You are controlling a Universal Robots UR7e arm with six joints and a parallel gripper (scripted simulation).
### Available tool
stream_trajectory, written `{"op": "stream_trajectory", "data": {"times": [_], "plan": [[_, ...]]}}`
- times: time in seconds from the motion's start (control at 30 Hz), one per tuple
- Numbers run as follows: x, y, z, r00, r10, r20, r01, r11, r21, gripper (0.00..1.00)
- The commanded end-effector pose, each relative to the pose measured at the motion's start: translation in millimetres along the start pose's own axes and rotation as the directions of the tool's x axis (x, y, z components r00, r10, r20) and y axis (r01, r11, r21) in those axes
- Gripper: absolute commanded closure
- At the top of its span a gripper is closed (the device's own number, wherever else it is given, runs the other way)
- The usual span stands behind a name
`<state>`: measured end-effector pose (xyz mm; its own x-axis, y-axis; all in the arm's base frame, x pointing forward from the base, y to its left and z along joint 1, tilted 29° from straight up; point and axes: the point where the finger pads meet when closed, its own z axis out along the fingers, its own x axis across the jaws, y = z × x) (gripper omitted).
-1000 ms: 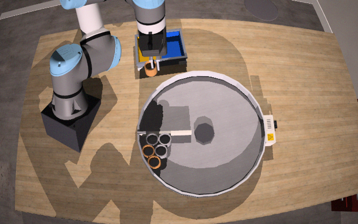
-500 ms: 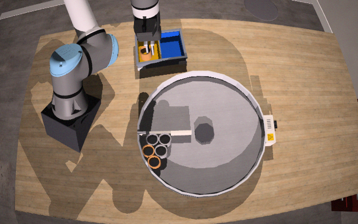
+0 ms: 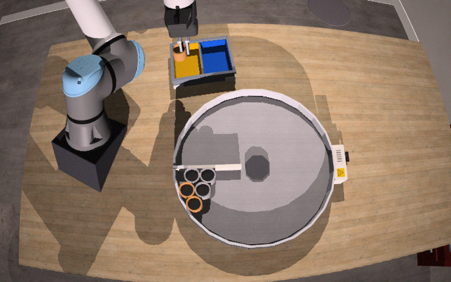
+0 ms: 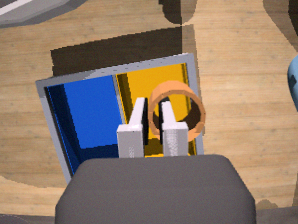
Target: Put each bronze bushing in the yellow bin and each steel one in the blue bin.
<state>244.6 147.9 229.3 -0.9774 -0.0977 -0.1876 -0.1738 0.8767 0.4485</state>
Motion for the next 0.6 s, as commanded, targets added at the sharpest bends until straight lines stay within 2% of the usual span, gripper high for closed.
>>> {"op": "stream_trajectory", "data": {"times": [0.0,0.57], "plan": [[-1.0,3.9,-2.3,1.0,0.005,0.004,-0.005,1.0,0.007,1.0],[-0.3,3.6,-1.1,1.0,0.006,0.001,-0.006,1.0,0.004,1.0]]}}
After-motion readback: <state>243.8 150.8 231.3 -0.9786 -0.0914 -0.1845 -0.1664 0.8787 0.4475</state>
